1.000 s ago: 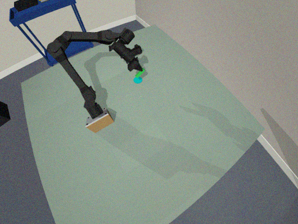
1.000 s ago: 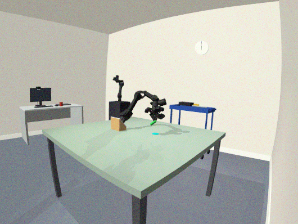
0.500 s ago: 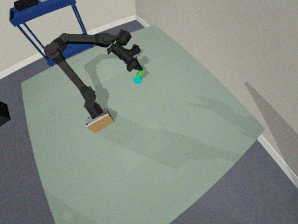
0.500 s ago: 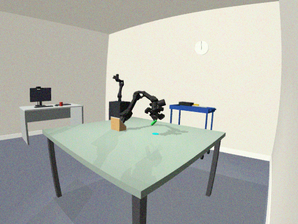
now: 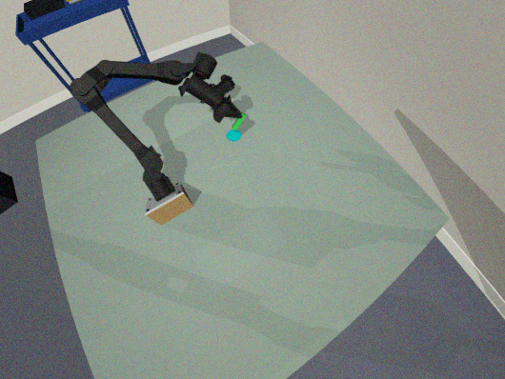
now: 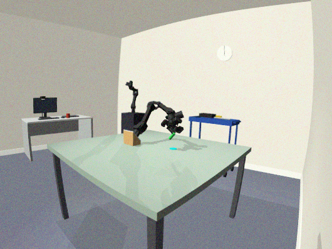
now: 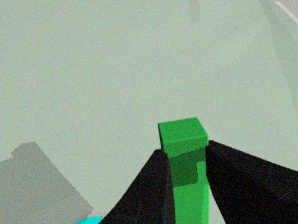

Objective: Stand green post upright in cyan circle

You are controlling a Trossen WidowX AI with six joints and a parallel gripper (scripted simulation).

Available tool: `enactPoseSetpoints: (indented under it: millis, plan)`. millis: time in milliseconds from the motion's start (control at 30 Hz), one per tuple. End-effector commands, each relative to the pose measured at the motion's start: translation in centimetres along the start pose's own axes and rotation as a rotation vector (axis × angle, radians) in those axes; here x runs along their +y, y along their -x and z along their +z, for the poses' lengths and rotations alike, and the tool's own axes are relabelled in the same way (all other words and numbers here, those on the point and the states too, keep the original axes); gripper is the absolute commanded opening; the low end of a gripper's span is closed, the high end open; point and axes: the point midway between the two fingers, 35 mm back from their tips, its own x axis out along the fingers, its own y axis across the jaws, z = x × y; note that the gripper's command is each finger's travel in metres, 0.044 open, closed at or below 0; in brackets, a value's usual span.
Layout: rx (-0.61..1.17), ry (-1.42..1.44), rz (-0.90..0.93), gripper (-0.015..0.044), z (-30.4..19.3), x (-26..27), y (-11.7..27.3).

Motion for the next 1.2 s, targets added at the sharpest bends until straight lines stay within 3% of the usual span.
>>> enactPoseSetpoints:
  millis: [0, 1167]
  plan:
    - [-0.018, -0.008, -0.003, 0.0022, -0.3, -0.1, -0.1]
    - [-0.252, -0.098, 0.042, 0.0022, -0.2, 0.4, 1.2]
